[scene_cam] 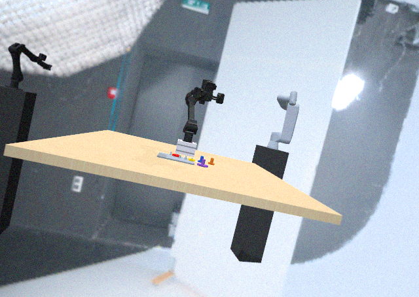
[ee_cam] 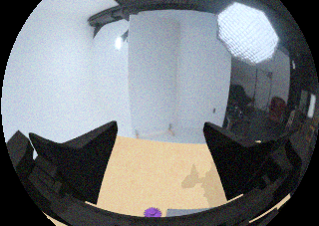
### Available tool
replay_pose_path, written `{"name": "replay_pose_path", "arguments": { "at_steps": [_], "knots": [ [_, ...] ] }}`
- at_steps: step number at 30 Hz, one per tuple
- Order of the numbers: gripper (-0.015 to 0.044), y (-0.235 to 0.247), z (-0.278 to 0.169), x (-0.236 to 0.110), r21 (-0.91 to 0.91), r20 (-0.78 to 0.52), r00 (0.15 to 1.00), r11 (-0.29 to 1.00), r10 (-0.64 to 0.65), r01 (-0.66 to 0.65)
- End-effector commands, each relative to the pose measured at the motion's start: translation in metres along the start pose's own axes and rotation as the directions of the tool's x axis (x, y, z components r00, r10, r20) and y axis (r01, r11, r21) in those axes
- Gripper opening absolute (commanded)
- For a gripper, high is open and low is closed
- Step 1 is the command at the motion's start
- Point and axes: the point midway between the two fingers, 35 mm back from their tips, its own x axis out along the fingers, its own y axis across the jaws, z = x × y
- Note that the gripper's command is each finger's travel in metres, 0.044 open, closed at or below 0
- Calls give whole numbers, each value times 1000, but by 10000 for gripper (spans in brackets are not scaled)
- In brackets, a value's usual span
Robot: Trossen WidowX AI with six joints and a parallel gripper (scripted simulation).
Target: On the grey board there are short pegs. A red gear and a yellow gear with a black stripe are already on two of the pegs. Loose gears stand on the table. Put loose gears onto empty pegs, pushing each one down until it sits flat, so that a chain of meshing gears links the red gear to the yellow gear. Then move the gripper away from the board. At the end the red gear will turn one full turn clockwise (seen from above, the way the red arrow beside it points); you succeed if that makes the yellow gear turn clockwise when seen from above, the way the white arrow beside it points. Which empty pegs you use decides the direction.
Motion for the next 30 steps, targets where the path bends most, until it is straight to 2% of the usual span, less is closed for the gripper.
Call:
{"name": "replay_pose_path", "arguments": {
  "at_steps": [1, 5, 9, 13, 17, 22, 26, 28, 30],
  "knots": [
    [426, 0, -2, 2, 3, -10, 1000, 1000, 0, 0],
    [440, 4, -38, 31, 63, -216, 976, 998, 8, 5],
    [440, 9, -87, 57, 124, -453, 891, 991, 16, 46],
    [440, 14, -138, 72, 159, -661, 750, 980, 18, 117],
    [440, 19, -190, 77, 155, -827, 562, 966, 12, 207],
    [440, 24, -254, 70, 85, -961, 276, 944, -6, 319],
    [440, 22, -294, 55, -7, -999, 40, 919, -25, 394],
    [440, 21, -300, 52, -26, -1000, 0, 914, -28, 404],
    [440, 21, -300, 52, -26, -1000, 0, 914, -28, 404]
  ]
}}
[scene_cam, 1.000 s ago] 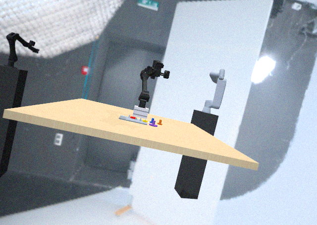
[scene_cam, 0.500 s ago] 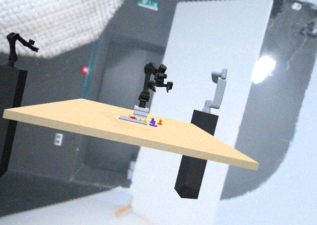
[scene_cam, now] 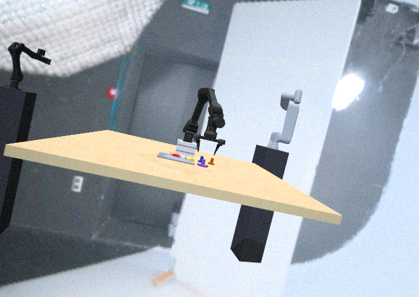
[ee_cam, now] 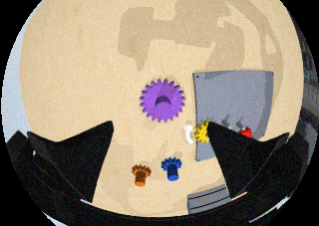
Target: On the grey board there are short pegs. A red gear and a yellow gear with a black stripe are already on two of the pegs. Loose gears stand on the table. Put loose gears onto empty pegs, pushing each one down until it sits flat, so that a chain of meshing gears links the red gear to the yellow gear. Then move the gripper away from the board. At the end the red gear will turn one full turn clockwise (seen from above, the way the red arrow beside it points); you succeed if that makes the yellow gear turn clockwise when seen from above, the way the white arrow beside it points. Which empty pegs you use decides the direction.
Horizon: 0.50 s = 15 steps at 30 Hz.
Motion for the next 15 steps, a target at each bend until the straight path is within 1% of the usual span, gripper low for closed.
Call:
{"name": "replay_pose_path", "arguments": {
  "at_steps": [1, 5, 8, 15],
  "knots": [
    [440, -2, -1, 5, 19, -36, 999, 999, -25, 25],
    [440, -3, 2, 6, 19, -35, 999, 999, -25, 25],
    [440, -3, 2, 20, 19, -35, 999, 999, -25, 25],
    [440, -3, 2, 22, 19, -35, 999, 999, -25, 25]
  ]
}}
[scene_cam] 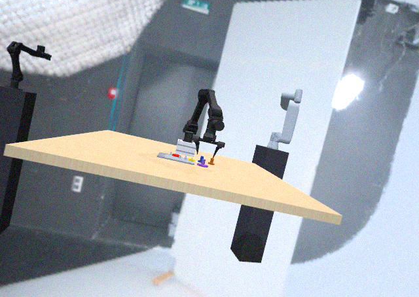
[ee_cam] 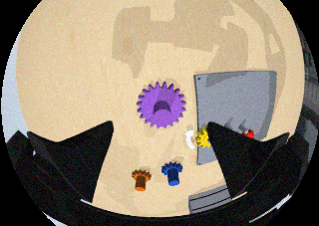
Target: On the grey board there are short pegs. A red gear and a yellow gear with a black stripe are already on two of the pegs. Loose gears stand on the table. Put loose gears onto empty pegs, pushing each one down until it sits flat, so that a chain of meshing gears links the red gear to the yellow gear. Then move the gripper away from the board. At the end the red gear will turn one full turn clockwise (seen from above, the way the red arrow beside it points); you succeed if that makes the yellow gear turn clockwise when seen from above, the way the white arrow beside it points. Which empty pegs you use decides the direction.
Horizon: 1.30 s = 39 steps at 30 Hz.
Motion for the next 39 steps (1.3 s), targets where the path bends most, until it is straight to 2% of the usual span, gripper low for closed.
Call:
{"name": "replay_pose_path", "arguments": {
  "at_steps": [1, 16, 32, 39],
  "knots": [
    [440, -2, -1, 8, 2, -7, 1000, 1000, -10, 10],
    [440, -2, -2, 31, 2, -7, 1000, 1000, -10, 10],
    [440, -2, -2, 31, 2, -7, 1000, 1000, -10, 10],
    [256, -2, -2, 31, 2, -7, 1000, 1000, -10, 10]
  ]
}}
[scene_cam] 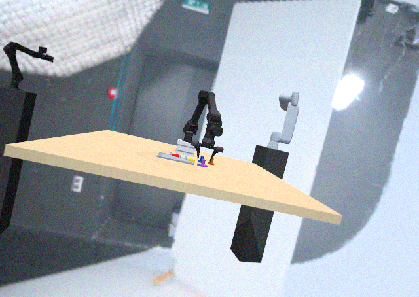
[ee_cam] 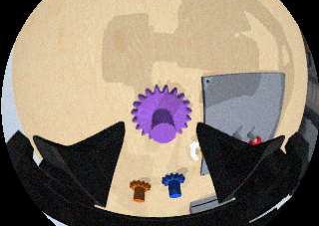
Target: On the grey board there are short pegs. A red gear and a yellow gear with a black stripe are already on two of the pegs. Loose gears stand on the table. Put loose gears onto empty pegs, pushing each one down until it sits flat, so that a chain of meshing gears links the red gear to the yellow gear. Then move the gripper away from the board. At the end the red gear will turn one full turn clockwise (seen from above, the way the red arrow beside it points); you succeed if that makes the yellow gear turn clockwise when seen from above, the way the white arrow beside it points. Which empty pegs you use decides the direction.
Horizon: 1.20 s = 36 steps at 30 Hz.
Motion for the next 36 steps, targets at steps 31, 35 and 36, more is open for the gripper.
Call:
{"name": "replay_pose_path", "arguments": {
  "at_steps": [31, 35, 36],
  "knots": [
    [0, 5, 4, -42, 1, -1, 1000, 1000, -5, 5],
    [0, 7, 5, -54, 0, 1, 1000, 1000, -4, 4],
    [0, 7, 5, -58, 0, 1, 1000, 1000, -4, 4]
  ]
}}
